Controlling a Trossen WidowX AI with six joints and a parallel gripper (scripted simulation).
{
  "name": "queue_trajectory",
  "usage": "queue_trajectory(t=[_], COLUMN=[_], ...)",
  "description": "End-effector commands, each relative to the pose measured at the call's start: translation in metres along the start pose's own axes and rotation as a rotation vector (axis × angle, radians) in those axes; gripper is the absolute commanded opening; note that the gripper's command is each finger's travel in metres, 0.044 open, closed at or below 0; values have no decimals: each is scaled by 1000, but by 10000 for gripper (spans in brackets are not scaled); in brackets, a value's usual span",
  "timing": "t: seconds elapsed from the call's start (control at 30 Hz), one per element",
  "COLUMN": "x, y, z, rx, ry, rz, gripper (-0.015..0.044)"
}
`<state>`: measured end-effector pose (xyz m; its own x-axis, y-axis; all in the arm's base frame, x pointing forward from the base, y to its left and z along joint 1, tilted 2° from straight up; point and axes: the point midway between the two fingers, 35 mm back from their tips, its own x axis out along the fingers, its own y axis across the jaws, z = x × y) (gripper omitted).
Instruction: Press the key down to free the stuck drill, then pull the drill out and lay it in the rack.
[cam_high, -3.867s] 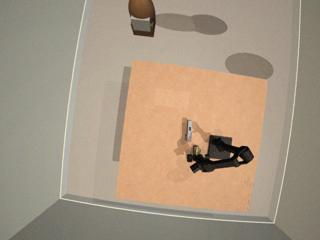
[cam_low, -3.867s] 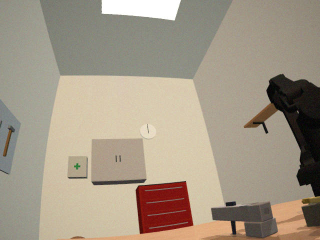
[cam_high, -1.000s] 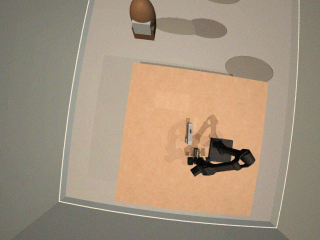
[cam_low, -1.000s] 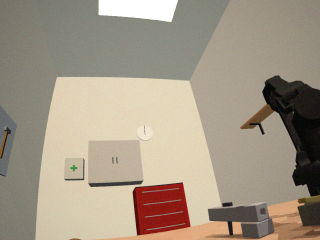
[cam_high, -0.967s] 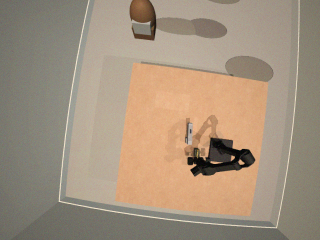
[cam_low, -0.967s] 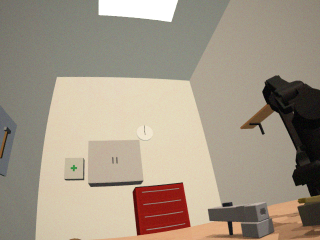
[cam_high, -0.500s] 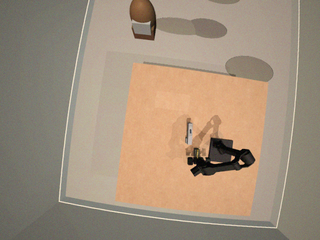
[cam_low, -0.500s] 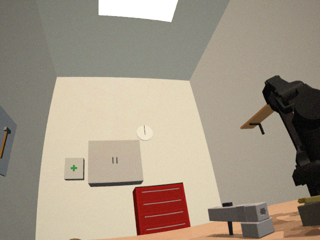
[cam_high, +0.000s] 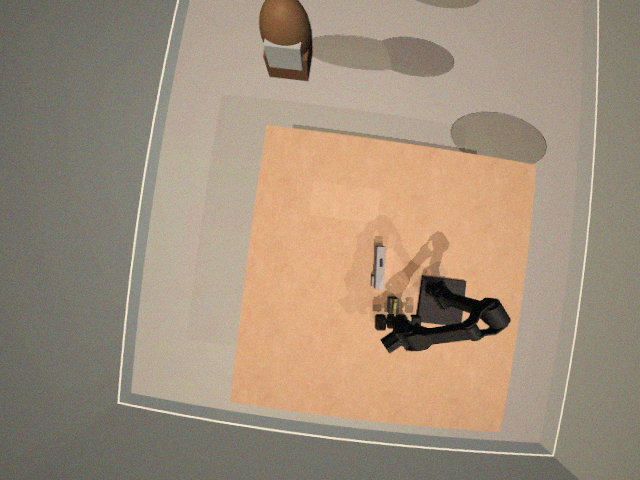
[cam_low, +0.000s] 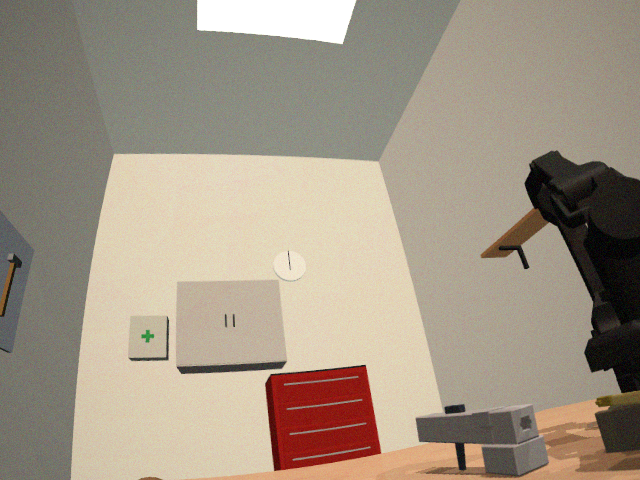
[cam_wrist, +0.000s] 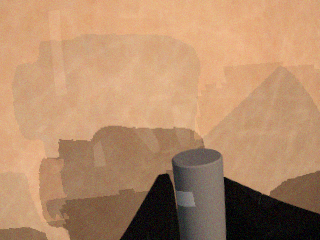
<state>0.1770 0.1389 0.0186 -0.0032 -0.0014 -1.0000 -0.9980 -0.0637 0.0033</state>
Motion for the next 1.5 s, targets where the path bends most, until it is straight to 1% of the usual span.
queue_trajectory(t=[0.0, 0.4, 0.43, 0.97, 1.47], x=[5, 5, 0, 0, -61], y=[1, 1, 0, 0, 1], z=[-6, -6, 0, 0, 2], rx=[-1, -1, 0, 0, -1], ry=[22, 22, 0, 0, 22], rz=[5, 5, 0, 0, 5], gripper=[0, 0, 26, 440, 440])
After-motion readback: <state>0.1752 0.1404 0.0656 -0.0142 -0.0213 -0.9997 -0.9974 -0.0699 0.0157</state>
